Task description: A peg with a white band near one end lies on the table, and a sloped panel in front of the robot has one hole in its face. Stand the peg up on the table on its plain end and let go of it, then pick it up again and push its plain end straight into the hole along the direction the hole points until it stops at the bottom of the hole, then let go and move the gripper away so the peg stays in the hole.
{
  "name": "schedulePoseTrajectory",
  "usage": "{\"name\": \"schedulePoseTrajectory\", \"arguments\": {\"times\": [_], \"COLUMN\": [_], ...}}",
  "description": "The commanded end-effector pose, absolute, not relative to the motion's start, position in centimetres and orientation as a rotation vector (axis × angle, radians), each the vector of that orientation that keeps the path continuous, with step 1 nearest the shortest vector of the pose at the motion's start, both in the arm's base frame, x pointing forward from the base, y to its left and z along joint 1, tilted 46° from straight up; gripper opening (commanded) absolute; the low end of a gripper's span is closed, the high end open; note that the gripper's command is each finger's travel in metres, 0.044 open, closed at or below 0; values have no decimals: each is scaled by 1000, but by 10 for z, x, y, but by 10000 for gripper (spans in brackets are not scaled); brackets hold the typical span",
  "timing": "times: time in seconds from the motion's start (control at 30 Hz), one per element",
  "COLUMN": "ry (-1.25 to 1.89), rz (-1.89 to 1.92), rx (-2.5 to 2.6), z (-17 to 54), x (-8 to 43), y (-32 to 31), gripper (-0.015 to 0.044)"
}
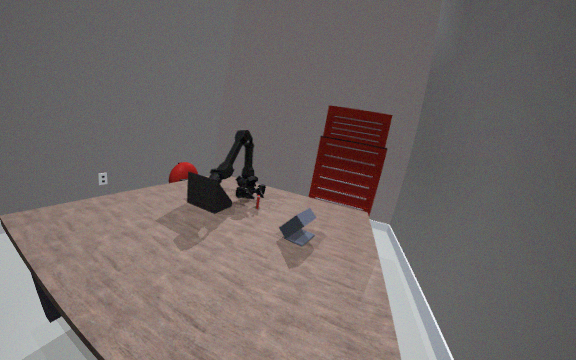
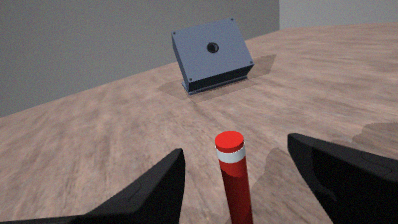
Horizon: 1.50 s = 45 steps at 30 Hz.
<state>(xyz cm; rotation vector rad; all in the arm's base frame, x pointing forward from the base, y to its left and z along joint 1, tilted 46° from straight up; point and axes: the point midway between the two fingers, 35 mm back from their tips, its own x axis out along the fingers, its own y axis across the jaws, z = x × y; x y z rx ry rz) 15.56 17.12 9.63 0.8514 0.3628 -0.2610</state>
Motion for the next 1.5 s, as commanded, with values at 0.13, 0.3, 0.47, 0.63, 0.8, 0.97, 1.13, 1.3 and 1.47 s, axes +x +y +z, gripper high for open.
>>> {"name": "schedulePoseTrajectory", "arguments": {"times": [0.13, 0.3, 0.47, 0.63, 0.8, 0.97, 1.13, 1.3, 1.47], "ry": [363, 363, 373, 383, 378, 359, 358, 448, 583], "rz": [-261, -261, -271, -278, -272, -259, -259, -283, -310], "rx": [851, 851, 852, 855, 856, 853, 852, 772, 668], "z": [96, 96, 116, 154, 187, 208, 209, 198, 183], "x": [156, 156, 162, 171, 173, 168, 168, 169, 169], "y": [171, 171, 161, 132, 95, 58, 57, 59, 62], "gripper": [440, 440, 440, 440, 440, 440, 440, 440, 440]}}
